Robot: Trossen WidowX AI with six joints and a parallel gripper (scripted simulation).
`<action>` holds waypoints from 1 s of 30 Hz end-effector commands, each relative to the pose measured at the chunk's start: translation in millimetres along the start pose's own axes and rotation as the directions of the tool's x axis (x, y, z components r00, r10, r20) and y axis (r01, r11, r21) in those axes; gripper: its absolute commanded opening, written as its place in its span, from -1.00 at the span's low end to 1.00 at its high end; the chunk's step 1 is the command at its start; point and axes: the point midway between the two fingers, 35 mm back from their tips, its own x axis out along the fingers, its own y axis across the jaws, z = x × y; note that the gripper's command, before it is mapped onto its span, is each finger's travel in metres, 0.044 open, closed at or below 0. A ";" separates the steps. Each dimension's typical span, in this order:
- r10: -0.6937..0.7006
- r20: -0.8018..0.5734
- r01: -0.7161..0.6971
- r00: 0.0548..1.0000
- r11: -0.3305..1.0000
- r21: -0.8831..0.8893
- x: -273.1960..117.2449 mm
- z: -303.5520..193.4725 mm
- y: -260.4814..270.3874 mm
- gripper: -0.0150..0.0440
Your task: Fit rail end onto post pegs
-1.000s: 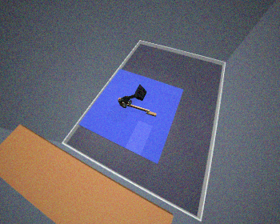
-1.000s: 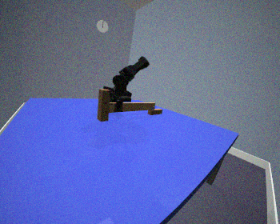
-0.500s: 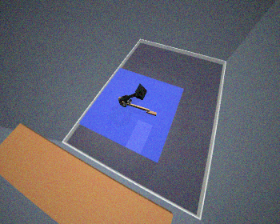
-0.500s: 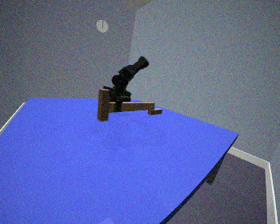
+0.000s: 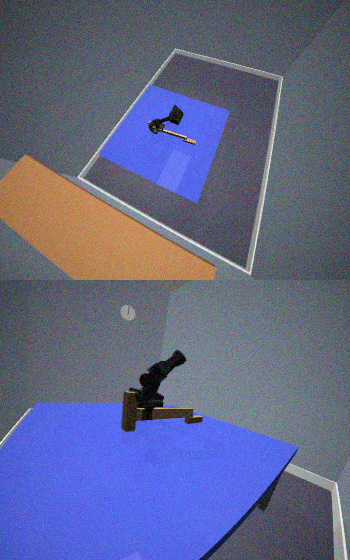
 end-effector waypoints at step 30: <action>-0.010 -0.005 0.010 1.000 1.000 -0.002 -29.5 30.2 1.0 1.00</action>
